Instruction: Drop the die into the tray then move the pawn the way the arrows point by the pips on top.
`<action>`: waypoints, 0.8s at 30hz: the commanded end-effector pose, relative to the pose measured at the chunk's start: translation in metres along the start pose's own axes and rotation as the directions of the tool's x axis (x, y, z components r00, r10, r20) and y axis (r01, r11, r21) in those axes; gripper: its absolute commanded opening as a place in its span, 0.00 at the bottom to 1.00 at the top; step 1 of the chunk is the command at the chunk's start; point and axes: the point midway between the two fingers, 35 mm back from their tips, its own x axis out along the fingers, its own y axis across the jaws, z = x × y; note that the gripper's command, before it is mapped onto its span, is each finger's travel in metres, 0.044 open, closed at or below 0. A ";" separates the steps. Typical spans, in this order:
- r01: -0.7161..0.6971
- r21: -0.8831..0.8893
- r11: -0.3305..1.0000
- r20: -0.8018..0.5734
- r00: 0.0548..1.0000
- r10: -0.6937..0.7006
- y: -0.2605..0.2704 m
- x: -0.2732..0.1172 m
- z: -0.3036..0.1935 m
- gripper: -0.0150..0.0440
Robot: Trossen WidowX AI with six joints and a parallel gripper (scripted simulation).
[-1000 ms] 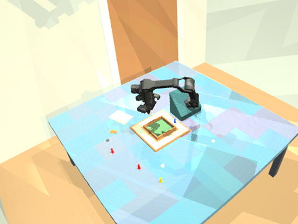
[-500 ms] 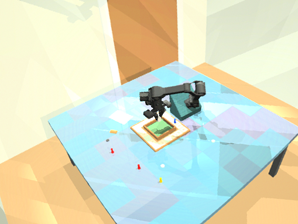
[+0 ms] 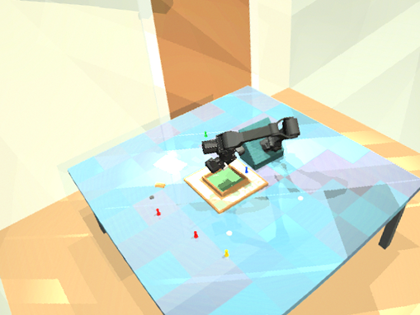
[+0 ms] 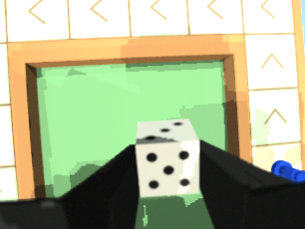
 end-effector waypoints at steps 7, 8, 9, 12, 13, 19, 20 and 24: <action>-0.006 0.024 1.000 0.295 0.955 -0.001 -0.004 0.005 0.001 0.25; -0.014 0.025 1.000 0.326 0.945 0.005 -0.004 0.005 0.001 0.25; -0.025 0.027 0.999 0.356 0.935 0.013 -0.003 0.005 0.001 0.25; -0.063 0.028 0.998 0.440 0.897 0.044 -0.003 0.004 0.000 0.25; -0.078 0.027 0.997 0.467 0.882 0.056 -0.002 0.004 0.000 0.25; -0.102 0.025 0.994 0.504 0.860 0.076 0.002 -0.013 -0.006 0.25; -0.102 0.025 0.994 0.504 0.860 0.076 0.003 -0.023 -0.010 0.25; -0.103 0.025 0.994 0.504 0.860 0.076 0.005 -0.039 -0.017 0.25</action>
